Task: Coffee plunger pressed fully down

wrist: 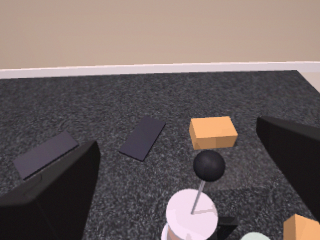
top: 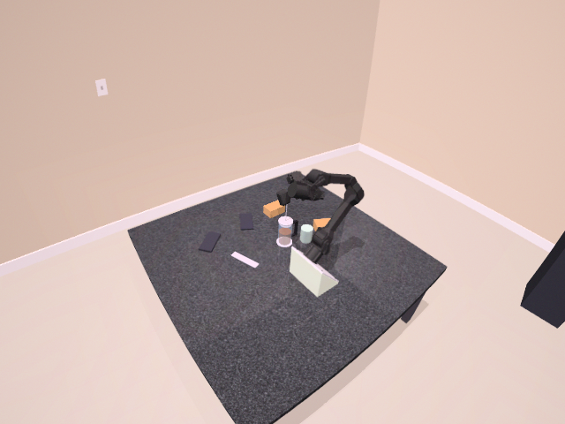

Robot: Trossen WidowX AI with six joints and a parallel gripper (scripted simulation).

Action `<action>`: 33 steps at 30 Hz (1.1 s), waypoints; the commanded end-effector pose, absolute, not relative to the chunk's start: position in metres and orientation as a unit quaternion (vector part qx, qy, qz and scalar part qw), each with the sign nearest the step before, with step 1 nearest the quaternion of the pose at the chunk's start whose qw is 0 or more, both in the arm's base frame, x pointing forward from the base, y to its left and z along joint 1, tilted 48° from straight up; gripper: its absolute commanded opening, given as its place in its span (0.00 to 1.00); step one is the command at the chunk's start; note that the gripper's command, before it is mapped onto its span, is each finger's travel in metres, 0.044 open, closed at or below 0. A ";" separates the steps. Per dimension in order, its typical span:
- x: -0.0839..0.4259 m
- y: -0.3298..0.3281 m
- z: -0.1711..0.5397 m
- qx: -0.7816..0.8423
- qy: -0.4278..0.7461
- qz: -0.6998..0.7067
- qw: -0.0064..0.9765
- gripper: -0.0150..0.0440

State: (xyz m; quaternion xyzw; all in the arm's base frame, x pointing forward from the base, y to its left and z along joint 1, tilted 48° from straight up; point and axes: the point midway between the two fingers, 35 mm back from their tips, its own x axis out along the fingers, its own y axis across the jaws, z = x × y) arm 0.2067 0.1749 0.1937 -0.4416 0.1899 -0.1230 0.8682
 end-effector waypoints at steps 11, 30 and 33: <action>0.207 0.107 0.176 -0.351 0.207 -0.227 0.884 1.00; 0.228 0.093 0.168 -0.348 0.214 -0.237 0.881 1.00; 0.232 0.090 0.168 -0.348 0.214 -0.240 0.881 1.00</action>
